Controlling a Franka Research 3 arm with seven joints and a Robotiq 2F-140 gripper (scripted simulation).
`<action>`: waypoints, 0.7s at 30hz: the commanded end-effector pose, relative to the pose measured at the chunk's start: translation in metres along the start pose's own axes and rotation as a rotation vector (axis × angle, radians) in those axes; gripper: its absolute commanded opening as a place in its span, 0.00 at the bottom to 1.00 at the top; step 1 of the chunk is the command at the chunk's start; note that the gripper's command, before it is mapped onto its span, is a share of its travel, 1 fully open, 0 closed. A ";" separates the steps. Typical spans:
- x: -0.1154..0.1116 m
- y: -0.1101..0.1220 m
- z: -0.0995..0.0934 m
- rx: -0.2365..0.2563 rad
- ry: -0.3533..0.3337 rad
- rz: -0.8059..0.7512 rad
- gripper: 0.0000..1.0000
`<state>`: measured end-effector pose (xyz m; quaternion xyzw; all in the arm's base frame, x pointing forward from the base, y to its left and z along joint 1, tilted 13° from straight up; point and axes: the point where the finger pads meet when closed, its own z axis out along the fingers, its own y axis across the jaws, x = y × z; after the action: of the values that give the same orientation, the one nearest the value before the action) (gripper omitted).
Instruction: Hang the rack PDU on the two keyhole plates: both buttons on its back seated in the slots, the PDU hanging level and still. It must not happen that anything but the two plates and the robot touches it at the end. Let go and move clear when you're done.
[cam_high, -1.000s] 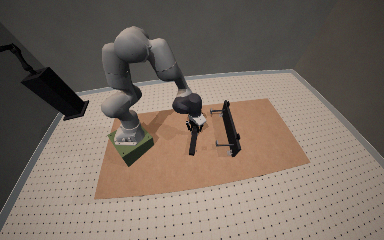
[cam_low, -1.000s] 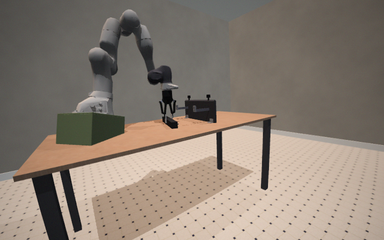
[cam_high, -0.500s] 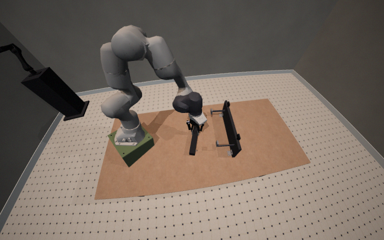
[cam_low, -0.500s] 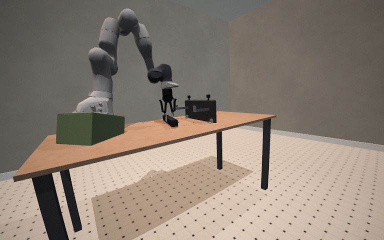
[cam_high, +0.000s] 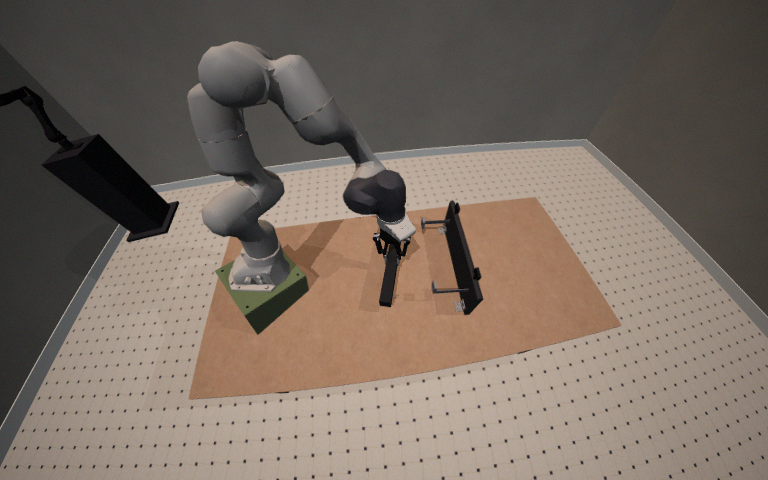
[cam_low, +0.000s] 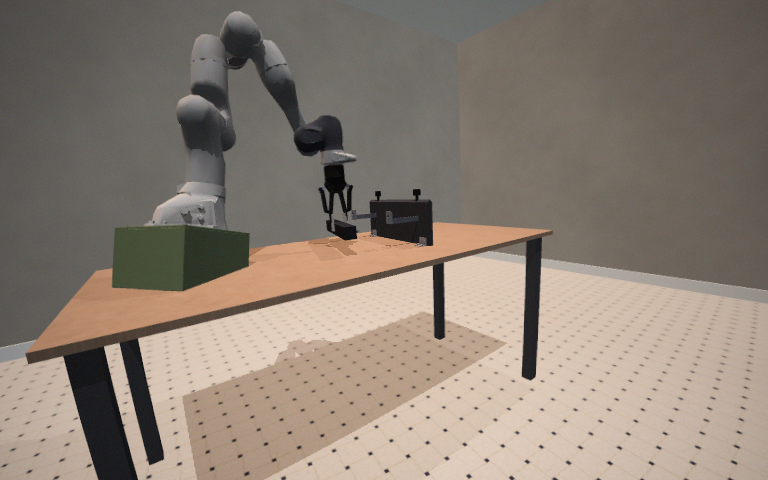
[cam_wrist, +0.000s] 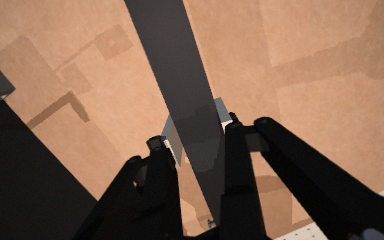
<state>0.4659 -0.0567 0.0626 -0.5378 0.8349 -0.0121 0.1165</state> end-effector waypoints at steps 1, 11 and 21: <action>0.001 0.008 -0.005 -0.024 -0.007 -0.011 0.00; 0.001 0.007 -0.033 -0.024 -0.007 -0.011 0.00; 0.001 0.007 -0.039 -0.024 -0.007 -0.011 0.00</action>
<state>0.4528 -0.0593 0.0982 -0.5416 0.8330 -0.0035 0.1130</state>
